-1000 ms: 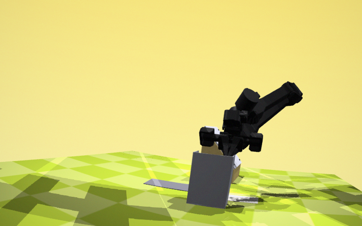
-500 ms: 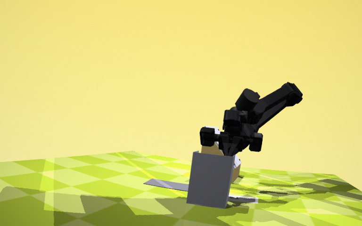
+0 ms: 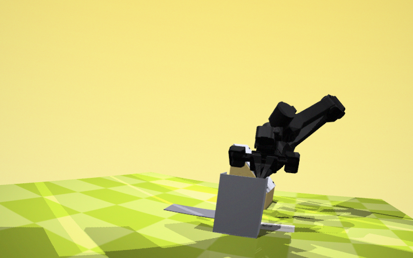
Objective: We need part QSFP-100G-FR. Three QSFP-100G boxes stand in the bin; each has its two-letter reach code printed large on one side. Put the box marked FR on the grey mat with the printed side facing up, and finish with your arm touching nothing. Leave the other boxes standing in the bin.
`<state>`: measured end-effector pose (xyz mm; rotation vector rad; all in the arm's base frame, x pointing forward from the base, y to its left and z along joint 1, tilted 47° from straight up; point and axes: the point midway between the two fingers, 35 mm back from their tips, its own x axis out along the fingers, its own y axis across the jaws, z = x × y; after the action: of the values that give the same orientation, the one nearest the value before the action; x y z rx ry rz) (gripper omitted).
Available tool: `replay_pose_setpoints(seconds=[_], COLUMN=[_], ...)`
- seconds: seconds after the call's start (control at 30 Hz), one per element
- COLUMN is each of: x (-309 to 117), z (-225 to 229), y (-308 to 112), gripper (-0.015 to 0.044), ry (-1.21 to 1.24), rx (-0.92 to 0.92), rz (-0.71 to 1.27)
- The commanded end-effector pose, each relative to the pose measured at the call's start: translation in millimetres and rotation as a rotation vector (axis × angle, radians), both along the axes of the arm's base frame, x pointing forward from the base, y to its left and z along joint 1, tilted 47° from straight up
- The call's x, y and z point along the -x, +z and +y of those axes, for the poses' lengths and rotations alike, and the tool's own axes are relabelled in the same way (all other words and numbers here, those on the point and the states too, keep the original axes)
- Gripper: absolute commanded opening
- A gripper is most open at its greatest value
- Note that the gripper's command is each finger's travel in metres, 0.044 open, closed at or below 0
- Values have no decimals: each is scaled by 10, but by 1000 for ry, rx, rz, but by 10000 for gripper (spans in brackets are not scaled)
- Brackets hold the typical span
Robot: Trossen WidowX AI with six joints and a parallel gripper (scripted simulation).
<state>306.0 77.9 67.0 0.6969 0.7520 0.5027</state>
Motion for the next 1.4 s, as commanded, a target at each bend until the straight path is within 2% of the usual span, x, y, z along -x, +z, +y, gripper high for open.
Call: replay_pose_setpoints(seconds=[0.0, 1.37], x=[58, 248], z=[11, 35], y=[-30, -95], gripper=[0, 0], ry=[8, 8], rx=[-2, -2], rz=[9, 10])
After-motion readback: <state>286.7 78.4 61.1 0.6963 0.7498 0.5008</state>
